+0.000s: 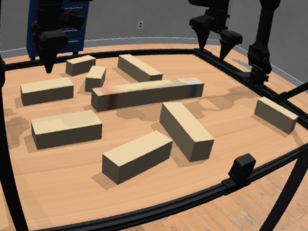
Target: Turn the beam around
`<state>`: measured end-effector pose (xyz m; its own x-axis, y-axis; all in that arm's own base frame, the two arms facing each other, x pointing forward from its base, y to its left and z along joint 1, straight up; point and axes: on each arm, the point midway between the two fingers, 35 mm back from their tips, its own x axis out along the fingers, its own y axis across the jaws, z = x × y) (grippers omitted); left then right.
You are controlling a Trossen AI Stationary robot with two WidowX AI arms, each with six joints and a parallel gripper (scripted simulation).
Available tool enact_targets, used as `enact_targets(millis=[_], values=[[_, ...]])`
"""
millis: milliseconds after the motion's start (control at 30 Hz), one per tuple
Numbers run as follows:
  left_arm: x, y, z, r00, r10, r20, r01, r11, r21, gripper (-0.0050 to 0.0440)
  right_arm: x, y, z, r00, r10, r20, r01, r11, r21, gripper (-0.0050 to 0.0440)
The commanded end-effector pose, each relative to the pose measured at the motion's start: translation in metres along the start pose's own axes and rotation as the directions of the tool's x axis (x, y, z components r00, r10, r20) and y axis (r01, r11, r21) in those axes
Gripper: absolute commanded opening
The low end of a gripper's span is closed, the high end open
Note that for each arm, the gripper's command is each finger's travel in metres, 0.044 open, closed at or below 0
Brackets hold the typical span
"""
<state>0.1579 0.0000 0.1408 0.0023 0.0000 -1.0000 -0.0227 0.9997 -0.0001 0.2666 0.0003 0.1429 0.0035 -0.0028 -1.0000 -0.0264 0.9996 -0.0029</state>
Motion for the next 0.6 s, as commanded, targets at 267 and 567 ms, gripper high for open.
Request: enact_targets(millis=[267,567], values=[[0.0,0.0,0.0,1.0,0.0,-0.002,0.0,1.0,-0.002,0.044,-0.005,0.001,-0.054,1.0,0.003,-0.004,-0.003,1.0,0.001,0.044],[0.0,0.0,0.0,1.0,0.0,-0.002,0.0,1.0,-0.002,0.044,-0.003,0.002,-0.086,1.0,0.003,-0.004,-0.003,1.0,0.001,0.044]])
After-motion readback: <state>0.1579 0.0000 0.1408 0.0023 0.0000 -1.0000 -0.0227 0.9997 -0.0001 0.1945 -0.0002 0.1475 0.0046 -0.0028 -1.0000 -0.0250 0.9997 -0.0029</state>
